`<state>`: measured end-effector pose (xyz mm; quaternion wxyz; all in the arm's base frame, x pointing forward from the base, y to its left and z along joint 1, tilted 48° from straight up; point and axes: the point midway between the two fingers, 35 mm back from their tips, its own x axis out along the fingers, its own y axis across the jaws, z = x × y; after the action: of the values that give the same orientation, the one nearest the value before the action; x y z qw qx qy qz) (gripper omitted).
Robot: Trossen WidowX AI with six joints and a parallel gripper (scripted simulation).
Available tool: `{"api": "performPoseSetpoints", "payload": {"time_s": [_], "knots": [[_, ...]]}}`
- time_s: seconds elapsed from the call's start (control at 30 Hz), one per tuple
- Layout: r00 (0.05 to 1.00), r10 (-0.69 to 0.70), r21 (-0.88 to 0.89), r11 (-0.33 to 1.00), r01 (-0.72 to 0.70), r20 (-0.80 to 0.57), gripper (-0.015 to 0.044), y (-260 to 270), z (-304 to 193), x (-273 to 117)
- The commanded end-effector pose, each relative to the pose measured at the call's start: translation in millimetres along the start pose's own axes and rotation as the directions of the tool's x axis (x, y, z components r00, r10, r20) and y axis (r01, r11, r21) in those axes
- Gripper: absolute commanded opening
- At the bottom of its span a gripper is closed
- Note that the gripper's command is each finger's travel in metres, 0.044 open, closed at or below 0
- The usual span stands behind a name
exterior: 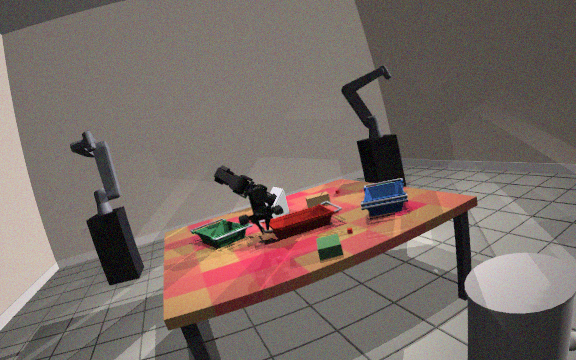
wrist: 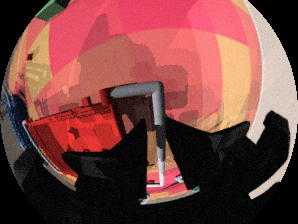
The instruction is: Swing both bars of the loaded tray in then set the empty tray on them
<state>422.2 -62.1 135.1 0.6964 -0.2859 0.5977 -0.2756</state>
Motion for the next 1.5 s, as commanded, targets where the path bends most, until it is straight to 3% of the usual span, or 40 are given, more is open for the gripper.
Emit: {"api": "performPoseSetpoints", "payload": {"time_s": [0.0, 0.47, 0.87, 1.23, 1.47], "knots": [[1.000, -0.002, 0.001, 1.000, 0.002, 0.014, 0.0087, 9, 2, -19], [1.000, 0.000, 0.000, 1.000, 0.000, 0.014, 0.0087, 42, 1, -30], [1.000, 0.000, 0.001, 1.000, 0.000, 0.014, 0.0087, 72, 1, -9], [1.000, 0.002, 0.000, 1.000, -0.002, 0.013, 0.0087, 66, 1, -54], [1.000, 0.007, -0.003, 1.000, -0.007, 0.014, 0.0087, 67, 1, -49]]}}
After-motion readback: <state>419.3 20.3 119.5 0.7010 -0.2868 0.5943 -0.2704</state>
